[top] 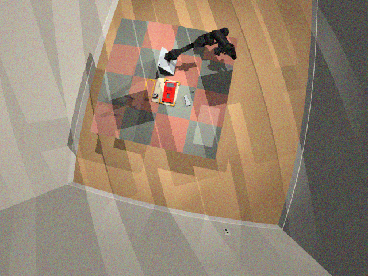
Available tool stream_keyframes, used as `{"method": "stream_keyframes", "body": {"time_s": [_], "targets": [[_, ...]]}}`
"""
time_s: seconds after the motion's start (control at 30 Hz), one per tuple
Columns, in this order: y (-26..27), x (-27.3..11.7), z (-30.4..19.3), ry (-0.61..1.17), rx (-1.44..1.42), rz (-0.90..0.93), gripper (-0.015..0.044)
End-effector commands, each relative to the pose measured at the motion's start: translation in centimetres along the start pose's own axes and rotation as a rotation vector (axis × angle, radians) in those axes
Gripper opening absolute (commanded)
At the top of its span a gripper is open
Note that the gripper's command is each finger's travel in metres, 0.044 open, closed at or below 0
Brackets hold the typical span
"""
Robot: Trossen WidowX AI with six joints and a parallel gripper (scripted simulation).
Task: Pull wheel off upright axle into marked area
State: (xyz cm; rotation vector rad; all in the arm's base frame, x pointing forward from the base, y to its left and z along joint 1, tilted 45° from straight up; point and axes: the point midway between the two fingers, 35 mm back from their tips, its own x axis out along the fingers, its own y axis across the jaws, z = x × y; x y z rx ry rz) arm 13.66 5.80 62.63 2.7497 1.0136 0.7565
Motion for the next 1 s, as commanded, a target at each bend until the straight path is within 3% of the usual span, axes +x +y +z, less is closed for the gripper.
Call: {"method": "stream_keyframes", "body": {"time_s": [0.0,0.1,0.43,0.7,0.97], "targets": [[0.1,0.0,0.0,0.001,0.008,0.001,0.0374],[1.8,0.1,0.4,0.022,0.124,0.014,0.0300],[12.6,-0.3,6.1,0.107,0.875,0.203,0.0300],[20.9,-1.2,15.4,0.160,1.561,0.412,0.0300],[25.2,-2.4,24.7,0.237,2.066,0.624,0.0300]]}}
